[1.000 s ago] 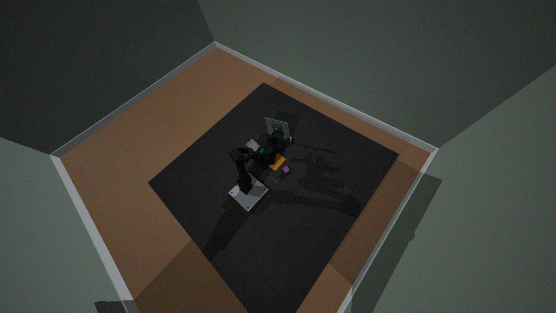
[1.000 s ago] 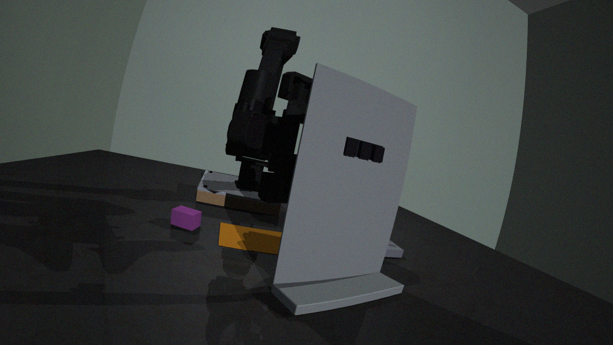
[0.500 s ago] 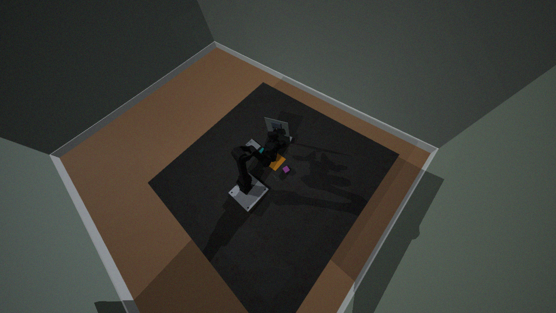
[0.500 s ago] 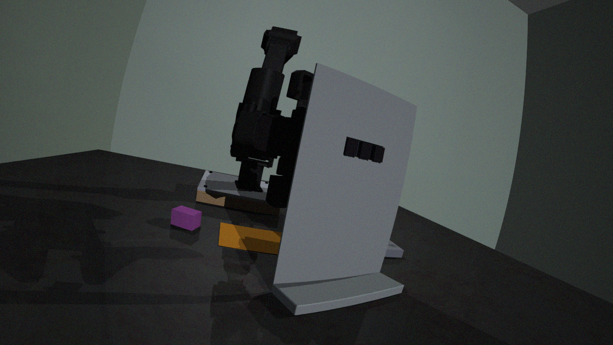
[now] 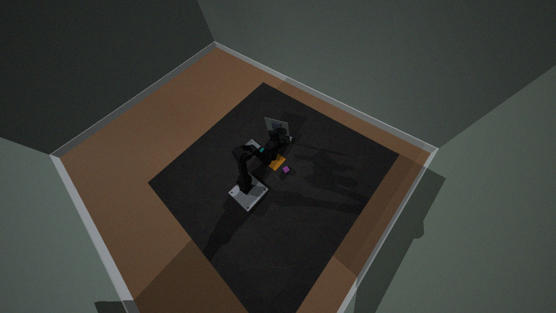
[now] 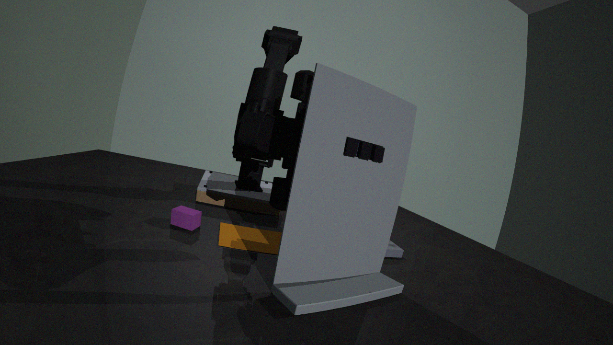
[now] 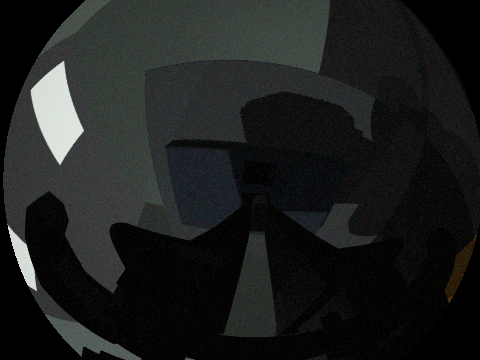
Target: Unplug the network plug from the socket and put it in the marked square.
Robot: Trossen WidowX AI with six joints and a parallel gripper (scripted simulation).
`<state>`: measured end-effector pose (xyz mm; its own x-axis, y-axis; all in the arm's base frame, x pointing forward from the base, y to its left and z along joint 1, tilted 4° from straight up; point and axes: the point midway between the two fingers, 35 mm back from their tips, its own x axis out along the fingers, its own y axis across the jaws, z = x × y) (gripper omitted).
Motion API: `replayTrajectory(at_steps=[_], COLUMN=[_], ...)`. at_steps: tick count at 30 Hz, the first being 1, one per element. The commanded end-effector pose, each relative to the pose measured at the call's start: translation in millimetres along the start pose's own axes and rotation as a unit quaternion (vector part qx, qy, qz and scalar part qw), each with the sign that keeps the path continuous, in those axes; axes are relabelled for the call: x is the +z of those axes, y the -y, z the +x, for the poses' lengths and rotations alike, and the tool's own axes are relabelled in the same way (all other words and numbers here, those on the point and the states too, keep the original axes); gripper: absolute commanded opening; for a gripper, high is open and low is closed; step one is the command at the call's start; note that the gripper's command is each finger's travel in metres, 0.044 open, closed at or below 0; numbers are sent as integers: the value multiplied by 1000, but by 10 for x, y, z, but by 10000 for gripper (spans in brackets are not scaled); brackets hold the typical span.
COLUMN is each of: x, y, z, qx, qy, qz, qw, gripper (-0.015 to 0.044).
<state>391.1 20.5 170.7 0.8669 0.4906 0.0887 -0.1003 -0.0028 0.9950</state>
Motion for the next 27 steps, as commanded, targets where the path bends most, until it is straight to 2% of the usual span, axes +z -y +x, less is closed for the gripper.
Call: replayTrajectory(at_steps=[1, 4, 27], x=[12, 12, -27], y=[6, 6, 9], z=[6, 6, -106], qx=[-1, -1, -1], qy=[3, 3, 3], qz=[-1, -1, -1], qw=[1000, 1000, 1000], gripper=[17, 0, 0])
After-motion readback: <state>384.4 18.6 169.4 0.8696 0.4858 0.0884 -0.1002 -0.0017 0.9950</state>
